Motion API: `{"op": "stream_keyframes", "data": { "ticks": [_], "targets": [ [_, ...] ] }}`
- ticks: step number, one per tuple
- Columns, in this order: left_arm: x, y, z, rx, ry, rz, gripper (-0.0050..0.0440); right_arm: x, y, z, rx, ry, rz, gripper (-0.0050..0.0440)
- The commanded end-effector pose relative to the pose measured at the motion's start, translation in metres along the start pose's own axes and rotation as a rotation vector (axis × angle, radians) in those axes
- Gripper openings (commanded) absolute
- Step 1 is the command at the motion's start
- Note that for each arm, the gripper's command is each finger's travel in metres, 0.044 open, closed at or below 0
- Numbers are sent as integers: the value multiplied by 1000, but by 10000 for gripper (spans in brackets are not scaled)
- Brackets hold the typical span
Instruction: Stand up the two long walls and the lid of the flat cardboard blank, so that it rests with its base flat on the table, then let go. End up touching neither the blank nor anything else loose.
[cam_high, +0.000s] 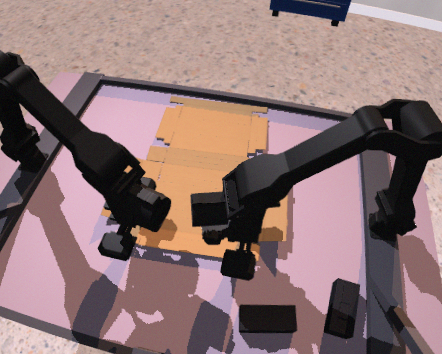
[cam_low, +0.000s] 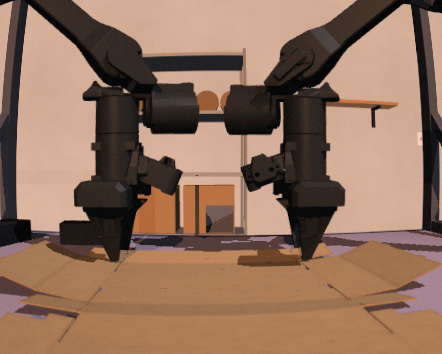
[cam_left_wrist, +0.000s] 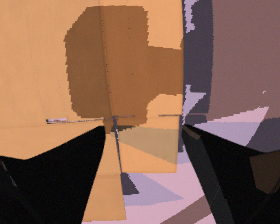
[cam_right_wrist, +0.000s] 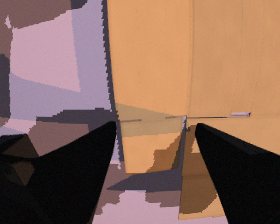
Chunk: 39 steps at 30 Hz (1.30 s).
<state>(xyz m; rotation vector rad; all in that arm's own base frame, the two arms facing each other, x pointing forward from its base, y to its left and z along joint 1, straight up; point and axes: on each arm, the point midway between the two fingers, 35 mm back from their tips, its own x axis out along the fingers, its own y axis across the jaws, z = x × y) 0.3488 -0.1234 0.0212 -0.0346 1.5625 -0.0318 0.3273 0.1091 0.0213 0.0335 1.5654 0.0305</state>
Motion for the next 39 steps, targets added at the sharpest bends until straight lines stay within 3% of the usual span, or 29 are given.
{"op": "stream_keyframes", "data": {
  "ticks": [1,39],
  "targets": [
    [-7,-2,4,3,-25,-12,293,-3,1,2,-3,-13,10,292],
    [6,-1,4,3,-25,-12,293,10,1,2,-3,-13,10,292]
  ]
}}
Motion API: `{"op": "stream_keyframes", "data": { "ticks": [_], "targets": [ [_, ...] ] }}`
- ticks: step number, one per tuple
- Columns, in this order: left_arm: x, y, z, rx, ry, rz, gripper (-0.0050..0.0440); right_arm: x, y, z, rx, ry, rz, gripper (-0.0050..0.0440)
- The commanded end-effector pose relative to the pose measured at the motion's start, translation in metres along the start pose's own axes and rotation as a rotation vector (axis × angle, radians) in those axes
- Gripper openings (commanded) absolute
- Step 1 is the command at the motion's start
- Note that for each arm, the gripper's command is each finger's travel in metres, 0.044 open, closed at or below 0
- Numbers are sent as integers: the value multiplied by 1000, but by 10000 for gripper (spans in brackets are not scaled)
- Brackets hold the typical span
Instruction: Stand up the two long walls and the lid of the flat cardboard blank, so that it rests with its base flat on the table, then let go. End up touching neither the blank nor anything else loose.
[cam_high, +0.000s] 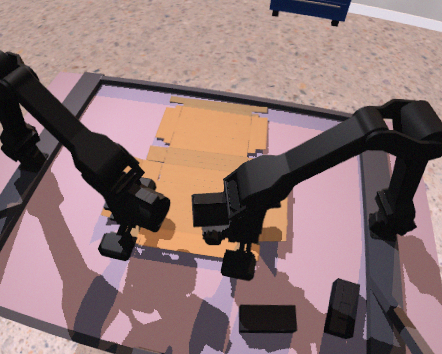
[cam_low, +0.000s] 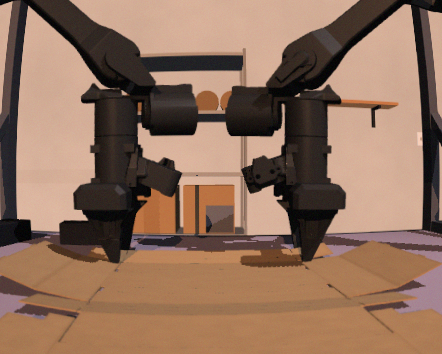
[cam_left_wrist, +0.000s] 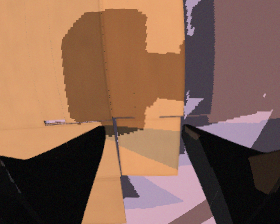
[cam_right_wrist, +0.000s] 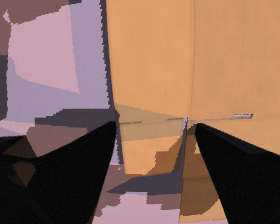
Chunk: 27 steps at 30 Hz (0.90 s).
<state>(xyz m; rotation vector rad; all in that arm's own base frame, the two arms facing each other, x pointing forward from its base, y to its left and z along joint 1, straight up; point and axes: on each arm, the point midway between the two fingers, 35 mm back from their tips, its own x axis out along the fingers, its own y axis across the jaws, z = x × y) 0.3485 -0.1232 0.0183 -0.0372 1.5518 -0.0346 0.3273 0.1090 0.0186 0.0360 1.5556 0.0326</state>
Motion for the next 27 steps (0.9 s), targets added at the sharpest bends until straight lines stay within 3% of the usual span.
{"op": "stream_keyframes", "data": {
  "ticks": [1,27],
  "targets": [
    [3,-2,5,3,-14,-8,293,7,1,2,-3,-3,7,292],
    [13,-1,5,3,-14,-8,293,17,0,2,-3,-3,7,292]
  ]
}}
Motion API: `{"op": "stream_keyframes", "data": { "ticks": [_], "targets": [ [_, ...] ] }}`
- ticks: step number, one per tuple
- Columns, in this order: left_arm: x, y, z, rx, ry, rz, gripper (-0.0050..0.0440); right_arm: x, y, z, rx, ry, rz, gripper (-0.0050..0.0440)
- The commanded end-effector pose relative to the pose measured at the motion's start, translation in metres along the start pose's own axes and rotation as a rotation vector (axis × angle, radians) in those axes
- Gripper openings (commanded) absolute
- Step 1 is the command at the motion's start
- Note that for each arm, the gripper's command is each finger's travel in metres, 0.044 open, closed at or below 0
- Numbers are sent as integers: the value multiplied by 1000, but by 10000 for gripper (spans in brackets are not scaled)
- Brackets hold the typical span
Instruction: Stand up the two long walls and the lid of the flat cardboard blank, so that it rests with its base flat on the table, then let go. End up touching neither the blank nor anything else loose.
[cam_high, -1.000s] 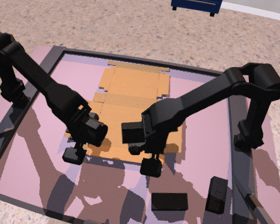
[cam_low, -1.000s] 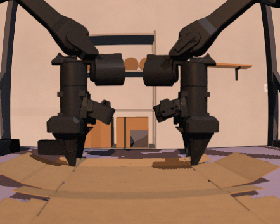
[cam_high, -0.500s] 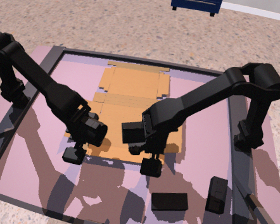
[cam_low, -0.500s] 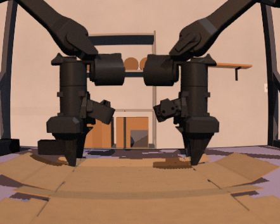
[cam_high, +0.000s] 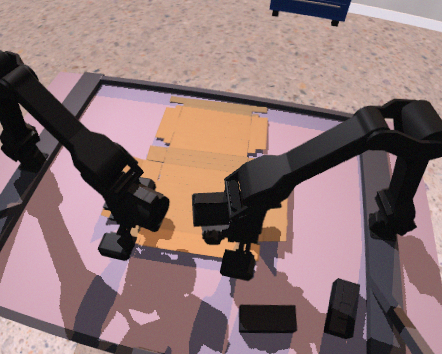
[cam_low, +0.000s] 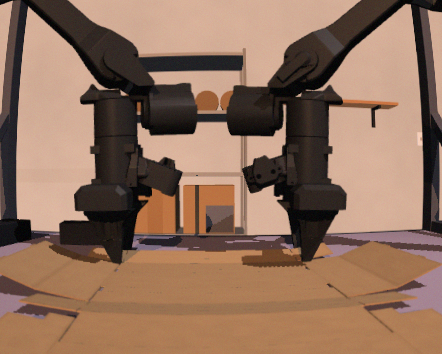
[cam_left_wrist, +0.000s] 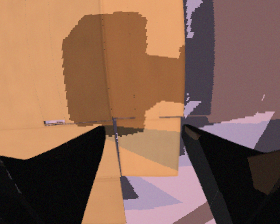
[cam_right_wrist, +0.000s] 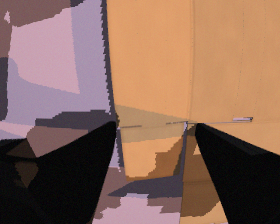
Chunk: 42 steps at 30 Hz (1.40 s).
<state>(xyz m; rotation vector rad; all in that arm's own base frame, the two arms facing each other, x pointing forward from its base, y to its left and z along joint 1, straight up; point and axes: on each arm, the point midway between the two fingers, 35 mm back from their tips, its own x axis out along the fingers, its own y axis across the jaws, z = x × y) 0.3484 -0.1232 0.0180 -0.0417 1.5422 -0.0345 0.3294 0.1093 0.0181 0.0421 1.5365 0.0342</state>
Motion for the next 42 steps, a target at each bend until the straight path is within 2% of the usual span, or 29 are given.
{"op": "stream_keyframes", "data": {
  "ticks": [1,8,14,42],
  "targets": [
    [13,-1,5,5,-4,-5,293,16,0,-1,-5,16,2,292],
    [13,-1,5,5,-4,-5,286,18,0,-1,-5,16,2,285],
    [14,3,5,5,-4,-5,248,18,-5,-1,-5,16,1,247],
    [17,3,5,5,-5,-5,248,20,-5,0,-5,15,1,247]
  ]
}}
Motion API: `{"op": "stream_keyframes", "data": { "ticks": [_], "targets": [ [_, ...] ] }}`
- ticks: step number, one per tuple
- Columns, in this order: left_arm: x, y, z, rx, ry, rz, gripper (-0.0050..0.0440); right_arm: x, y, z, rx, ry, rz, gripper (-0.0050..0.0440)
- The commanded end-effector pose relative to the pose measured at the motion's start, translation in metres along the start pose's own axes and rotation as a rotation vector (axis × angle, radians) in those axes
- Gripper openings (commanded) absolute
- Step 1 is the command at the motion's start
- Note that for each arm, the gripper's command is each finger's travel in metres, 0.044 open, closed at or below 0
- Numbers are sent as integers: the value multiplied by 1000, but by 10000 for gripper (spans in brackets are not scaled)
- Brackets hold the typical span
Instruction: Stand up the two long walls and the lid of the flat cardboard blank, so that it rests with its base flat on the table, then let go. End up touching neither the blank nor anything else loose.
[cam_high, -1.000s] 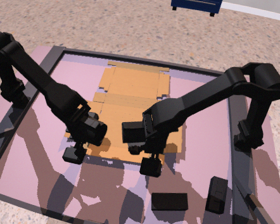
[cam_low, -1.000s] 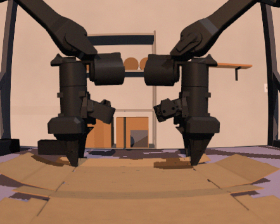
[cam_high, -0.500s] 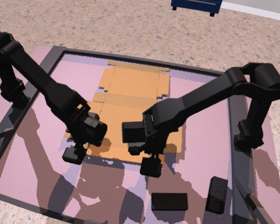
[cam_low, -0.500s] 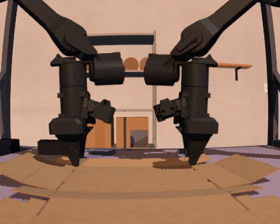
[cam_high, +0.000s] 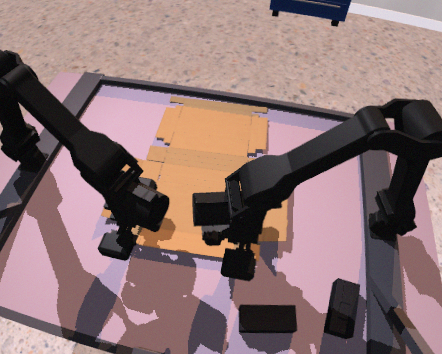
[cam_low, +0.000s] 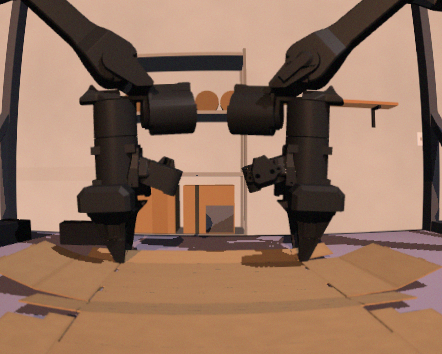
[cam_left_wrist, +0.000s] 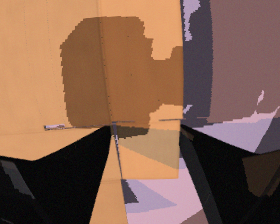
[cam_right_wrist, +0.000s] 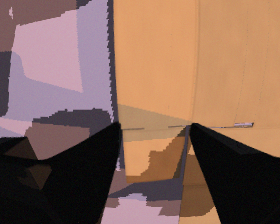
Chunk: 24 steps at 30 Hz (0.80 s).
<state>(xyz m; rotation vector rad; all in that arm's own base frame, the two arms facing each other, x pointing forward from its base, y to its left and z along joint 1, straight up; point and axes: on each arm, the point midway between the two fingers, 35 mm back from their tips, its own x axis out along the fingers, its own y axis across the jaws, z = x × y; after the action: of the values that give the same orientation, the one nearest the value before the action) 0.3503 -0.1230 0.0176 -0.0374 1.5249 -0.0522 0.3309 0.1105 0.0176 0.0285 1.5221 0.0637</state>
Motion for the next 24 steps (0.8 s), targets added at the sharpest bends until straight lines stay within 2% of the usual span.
{"op": "stream_keyframes", "data": {
  "ticks": [1,17,22,24],
  "targets": [
    [16,3,2,-9,12,4,248,19,-6,-2,23,28,-9,247],
    [15,4,2,-9,12,4,248,18,-6,-2,23,28,-9,247],
    [16,8,2,-9,6,-101,248,18,-10,-2,25,34,96,247],
    [16,8,2,-9,4,-115,248,19,-11,-2,25,34,110,247]
  ]
}}
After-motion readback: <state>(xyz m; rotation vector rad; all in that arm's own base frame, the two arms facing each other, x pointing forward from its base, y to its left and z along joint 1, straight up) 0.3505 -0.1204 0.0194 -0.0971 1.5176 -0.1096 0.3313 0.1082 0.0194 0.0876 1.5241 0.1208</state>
